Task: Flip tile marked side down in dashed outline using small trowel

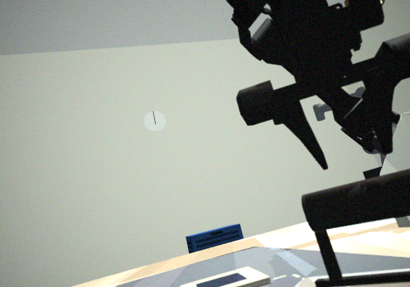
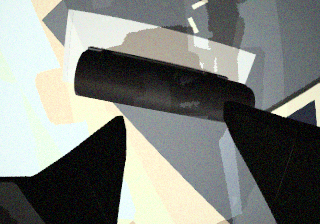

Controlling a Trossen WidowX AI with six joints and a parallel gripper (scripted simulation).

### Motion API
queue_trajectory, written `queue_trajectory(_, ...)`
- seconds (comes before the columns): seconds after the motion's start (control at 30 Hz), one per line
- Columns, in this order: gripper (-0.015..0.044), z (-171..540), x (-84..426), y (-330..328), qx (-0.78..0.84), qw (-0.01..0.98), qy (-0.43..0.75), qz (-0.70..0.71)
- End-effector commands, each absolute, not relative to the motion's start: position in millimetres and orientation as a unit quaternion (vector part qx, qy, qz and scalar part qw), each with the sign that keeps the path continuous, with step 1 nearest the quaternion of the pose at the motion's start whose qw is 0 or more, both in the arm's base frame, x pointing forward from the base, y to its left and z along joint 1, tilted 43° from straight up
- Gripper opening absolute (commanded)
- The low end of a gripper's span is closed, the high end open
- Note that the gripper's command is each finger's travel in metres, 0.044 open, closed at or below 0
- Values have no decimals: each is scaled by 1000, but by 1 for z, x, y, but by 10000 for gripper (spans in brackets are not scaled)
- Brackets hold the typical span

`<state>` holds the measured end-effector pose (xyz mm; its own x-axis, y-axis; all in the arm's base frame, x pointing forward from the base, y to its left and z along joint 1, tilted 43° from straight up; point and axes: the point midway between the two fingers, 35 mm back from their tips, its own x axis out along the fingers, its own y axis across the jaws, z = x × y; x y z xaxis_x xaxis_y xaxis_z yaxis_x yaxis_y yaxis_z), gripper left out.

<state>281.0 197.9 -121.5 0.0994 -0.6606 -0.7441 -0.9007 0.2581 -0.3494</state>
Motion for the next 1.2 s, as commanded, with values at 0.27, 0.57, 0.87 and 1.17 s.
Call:
queue_trajectory(0.27,270,-121,282,199,-670,316,617,266)
queue_trajectory(0.57,270,-122,282,199,-711,207,567,359)
queue_trajectory(0.87,270,-122,282,199,-735,93,504,444)
queue_trajectory(1.17,270,-122,282,199,-741,23,460,490)
